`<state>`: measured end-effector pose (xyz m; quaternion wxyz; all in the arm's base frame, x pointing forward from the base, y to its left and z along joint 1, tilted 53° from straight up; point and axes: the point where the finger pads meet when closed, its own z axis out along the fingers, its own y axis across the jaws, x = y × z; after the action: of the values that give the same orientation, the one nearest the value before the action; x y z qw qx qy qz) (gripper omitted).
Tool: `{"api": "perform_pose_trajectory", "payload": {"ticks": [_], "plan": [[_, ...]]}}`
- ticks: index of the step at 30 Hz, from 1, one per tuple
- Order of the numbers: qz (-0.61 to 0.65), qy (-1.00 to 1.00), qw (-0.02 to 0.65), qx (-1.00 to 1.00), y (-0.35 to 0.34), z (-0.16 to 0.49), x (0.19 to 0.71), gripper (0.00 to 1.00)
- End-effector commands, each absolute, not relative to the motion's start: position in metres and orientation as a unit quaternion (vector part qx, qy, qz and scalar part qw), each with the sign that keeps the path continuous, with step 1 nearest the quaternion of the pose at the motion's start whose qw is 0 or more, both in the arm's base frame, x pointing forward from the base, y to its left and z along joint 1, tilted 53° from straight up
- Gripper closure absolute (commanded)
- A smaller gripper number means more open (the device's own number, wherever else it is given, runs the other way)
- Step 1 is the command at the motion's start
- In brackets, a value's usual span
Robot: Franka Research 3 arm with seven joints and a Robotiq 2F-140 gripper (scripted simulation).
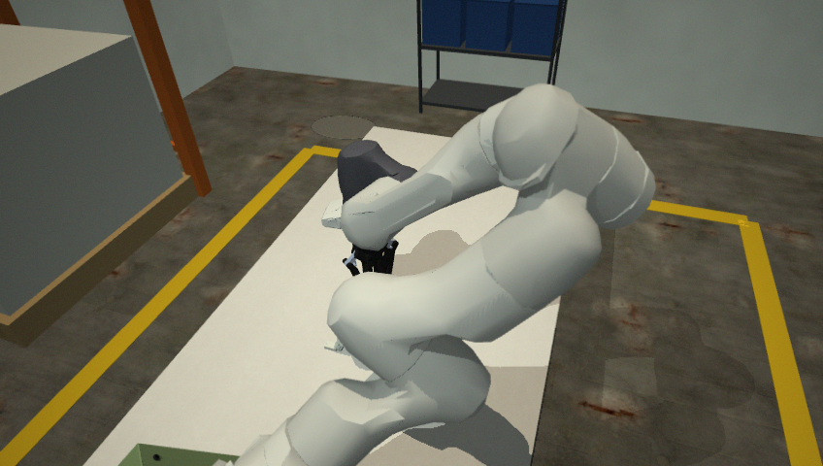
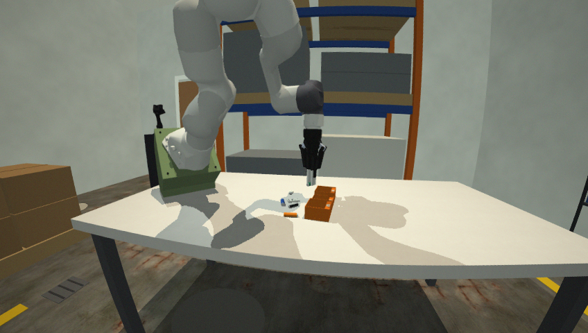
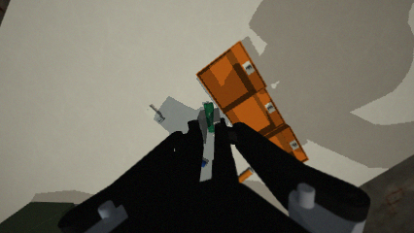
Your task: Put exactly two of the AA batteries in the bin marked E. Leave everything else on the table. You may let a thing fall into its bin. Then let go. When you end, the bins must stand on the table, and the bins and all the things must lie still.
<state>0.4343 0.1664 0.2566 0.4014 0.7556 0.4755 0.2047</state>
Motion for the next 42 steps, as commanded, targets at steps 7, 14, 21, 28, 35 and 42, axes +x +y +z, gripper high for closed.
{"api": "perform_pose_trajectory", "payload": {"ticks": [7,14,21,28,35,42], "plan": [[0.165,0.550,0.421,0.702,0.147,0.287,0.447,0.95],[0.154,0.568,0.427,0.686,0.125,0.317,0.461,0.95],[0.140,0.592,0.430,0.667,0.124,0.319,0.462,0.95],[0.118,0.625,0.433,0.639,0.124,0.318,0.461,0.95],[0.110,0.636,0.434,0.629,0.124,0.317,0.461,0.95],[0.110,0.636,0.434,0.629,0.124,0.317,0.460,0.95]]}}
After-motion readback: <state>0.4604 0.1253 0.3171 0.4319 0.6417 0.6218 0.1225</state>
